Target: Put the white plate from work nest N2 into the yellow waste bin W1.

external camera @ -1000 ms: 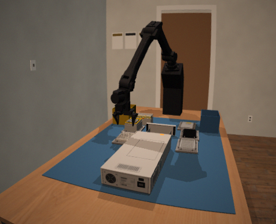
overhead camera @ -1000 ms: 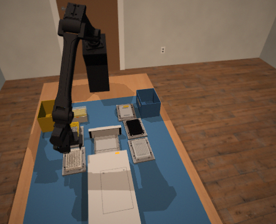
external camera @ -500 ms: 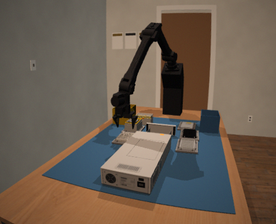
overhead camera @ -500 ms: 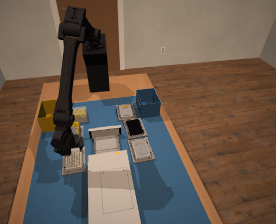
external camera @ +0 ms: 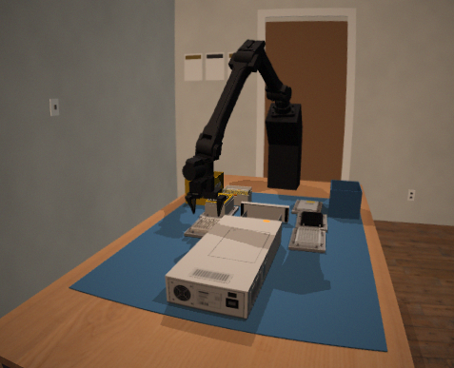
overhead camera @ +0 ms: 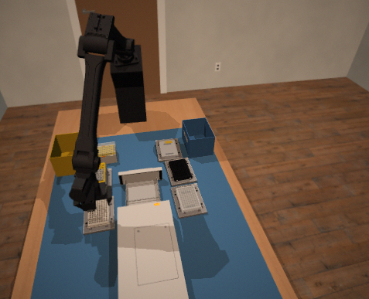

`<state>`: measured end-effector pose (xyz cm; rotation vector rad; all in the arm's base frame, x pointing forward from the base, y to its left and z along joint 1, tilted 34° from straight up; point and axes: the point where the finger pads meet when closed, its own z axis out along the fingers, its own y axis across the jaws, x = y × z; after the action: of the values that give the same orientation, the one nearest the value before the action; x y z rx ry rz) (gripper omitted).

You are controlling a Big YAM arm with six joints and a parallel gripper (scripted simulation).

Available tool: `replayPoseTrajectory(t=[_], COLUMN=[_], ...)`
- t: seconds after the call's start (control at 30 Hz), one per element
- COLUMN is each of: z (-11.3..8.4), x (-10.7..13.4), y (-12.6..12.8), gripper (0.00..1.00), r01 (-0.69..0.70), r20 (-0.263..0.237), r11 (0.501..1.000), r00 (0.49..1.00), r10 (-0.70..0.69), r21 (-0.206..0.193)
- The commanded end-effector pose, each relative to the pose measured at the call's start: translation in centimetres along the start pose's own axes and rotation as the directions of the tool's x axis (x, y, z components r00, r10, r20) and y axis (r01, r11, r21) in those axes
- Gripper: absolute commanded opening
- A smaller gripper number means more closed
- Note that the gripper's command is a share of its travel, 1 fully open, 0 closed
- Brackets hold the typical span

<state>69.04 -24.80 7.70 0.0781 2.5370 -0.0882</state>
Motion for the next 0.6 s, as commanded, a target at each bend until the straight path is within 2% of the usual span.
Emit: replayPoseTrajectory(t=[0.0,0.1,0.13,0.2,0.57], z=[1.0,1.1,1.6,1.5,3.0], x=[-1.3,-1.3,-0.1,-1.3,-1.2], y=[0.4,0.5,0.6,0.3,0.4], gripper=[1.00,1.00,1.00,1.00,1.00], r01=[-0.005,-0.004,-0.009,-0.006,-0.006], r20=[0.020,0.019,-0.005,0.021,0.019], r11=[1.000,1.000,1.000,1.000,1.000], r00=[1.000,1.000,1.000,1.000,1.000], r10=[0.005,0.004,0.009,0.006,0.006], r21=[0.002,0.001,-0.004,0.003,0.002])
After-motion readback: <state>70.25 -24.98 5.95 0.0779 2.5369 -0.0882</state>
